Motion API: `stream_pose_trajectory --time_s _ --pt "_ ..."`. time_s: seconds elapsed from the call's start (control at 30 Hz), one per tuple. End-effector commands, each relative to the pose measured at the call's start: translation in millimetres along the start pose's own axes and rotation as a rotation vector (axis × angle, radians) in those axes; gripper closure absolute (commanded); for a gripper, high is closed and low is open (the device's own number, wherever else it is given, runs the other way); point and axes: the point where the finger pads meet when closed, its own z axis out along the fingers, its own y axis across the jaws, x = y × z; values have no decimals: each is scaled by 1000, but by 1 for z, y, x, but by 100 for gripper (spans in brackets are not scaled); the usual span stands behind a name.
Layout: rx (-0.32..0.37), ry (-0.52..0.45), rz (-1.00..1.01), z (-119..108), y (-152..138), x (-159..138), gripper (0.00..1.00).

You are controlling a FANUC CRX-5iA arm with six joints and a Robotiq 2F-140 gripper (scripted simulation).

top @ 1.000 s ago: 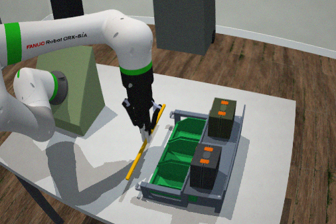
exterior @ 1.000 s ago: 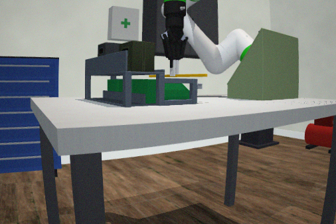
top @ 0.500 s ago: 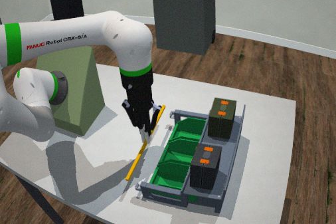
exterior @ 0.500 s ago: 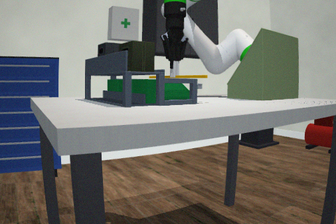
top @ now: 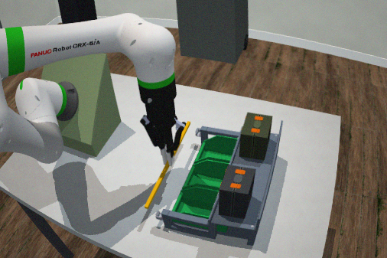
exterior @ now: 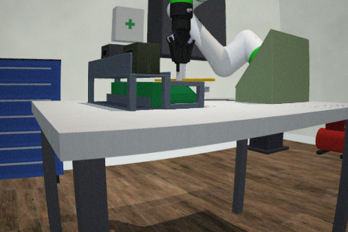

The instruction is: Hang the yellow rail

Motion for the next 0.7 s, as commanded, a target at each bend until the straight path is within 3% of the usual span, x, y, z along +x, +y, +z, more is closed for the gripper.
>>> stream_pose_trajectory --time_s 0.0,0.67 --pt "0 0 0 1 0 0 100" --pt "0 0 0 4 -11 0 100"
